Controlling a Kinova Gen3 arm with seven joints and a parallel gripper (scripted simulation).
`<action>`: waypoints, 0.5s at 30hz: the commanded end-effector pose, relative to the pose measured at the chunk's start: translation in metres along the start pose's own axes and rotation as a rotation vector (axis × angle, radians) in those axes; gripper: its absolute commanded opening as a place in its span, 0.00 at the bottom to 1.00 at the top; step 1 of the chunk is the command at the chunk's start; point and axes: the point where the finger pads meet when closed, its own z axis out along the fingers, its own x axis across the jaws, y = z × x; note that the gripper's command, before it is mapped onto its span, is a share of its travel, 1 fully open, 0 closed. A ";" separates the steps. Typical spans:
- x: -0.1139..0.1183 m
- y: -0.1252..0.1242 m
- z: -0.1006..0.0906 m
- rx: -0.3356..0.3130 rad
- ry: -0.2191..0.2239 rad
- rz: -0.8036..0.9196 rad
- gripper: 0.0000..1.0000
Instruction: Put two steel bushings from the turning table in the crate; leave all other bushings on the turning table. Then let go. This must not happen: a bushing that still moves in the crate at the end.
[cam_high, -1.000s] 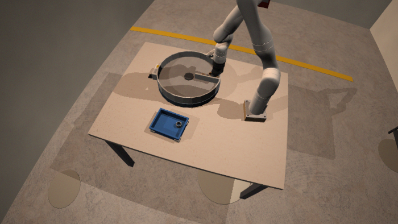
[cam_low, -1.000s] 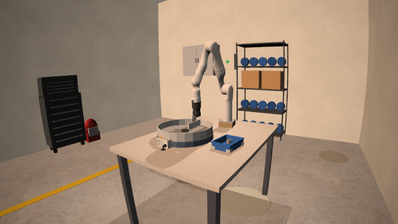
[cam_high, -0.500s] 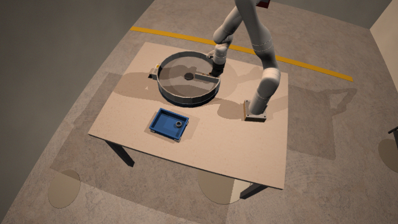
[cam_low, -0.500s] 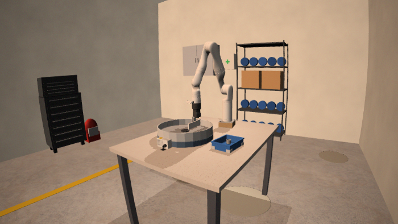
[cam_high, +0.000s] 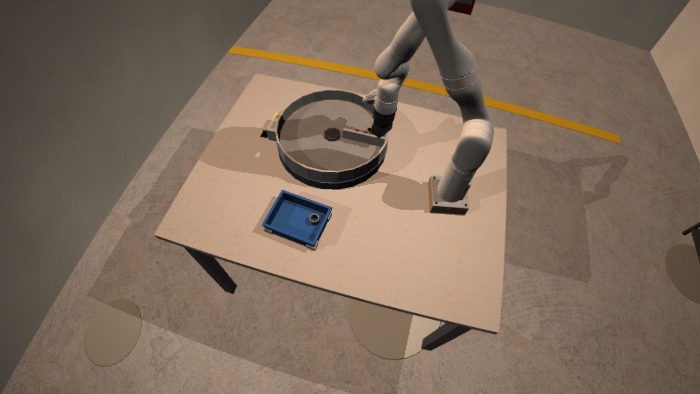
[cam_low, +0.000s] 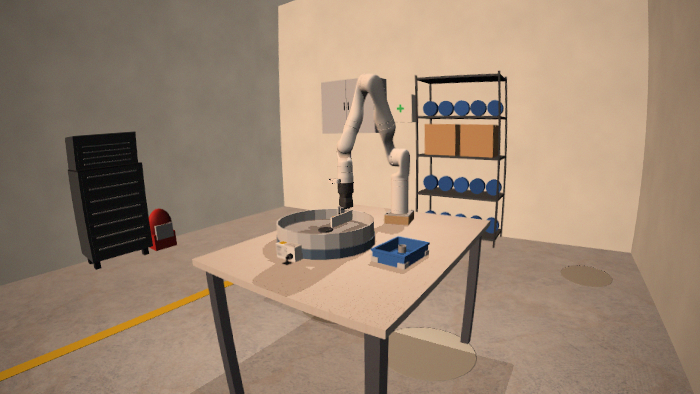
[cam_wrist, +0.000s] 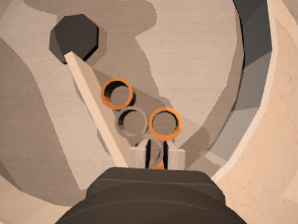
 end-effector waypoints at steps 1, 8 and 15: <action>0.001 0.001 0.001 -0.002 0.001 0.003 0.40; 0.001 0.001 0.001 -0.002 0.001 0.003 0.40; 0.001 0.000 0.001 -0.002 0.001 0.003 0.00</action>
